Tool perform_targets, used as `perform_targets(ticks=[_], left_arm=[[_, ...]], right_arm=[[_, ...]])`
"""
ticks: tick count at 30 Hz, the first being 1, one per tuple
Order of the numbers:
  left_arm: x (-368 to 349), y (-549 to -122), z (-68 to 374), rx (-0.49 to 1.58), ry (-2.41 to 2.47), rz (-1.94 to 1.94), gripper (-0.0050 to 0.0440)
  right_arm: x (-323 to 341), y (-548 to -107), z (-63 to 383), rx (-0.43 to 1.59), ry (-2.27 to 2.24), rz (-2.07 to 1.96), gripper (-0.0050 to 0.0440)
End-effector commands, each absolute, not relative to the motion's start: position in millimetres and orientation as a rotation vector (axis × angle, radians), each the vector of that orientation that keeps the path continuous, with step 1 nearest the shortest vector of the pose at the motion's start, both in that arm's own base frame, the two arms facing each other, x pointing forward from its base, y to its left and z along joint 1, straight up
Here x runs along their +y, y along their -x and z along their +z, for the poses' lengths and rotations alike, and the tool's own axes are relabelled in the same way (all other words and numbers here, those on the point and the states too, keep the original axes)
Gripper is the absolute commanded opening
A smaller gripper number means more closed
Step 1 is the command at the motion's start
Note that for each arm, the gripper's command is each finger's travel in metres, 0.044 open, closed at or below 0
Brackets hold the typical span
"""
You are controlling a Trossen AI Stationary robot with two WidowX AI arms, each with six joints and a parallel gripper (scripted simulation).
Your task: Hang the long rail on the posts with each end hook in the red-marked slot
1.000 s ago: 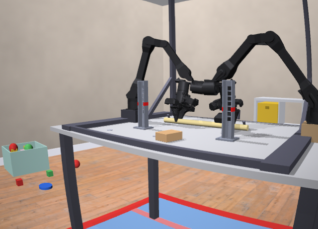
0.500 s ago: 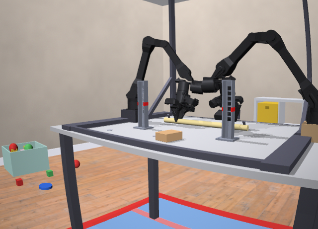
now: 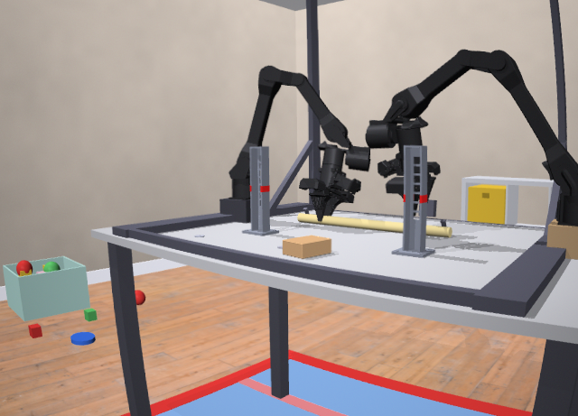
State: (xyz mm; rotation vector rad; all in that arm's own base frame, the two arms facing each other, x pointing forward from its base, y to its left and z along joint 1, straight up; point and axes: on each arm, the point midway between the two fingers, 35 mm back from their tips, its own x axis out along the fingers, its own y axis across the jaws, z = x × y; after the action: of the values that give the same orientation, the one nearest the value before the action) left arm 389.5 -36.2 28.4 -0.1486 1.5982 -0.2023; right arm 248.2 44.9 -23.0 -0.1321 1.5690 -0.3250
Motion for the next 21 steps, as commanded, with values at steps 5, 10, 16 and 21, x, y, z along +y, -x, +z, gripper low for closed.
perform_targets(ticks=[5,10,16,21], left_arm=[[-64,-396,26,1.564,-0.130,0.073,0.0225],[-81,-394,17,1.543,-0.225,0.174,0.0225],[-86,-394,14,1.533,-0.251,0.201,0.0225],[-80,-394,7,1.542,-0.253,0.203,0.0225]], right_arm=[[46,-251,-20,1.556,0.126,-0.320,-0.0050],[46,-251,-20,1.556,0.126,-0.320,-0.0050],[46,-251,-20,1.556,0.126,-0.320,-0.0050],[46,-251,-20,1.556,0.126,-0.320,-0.0050]])
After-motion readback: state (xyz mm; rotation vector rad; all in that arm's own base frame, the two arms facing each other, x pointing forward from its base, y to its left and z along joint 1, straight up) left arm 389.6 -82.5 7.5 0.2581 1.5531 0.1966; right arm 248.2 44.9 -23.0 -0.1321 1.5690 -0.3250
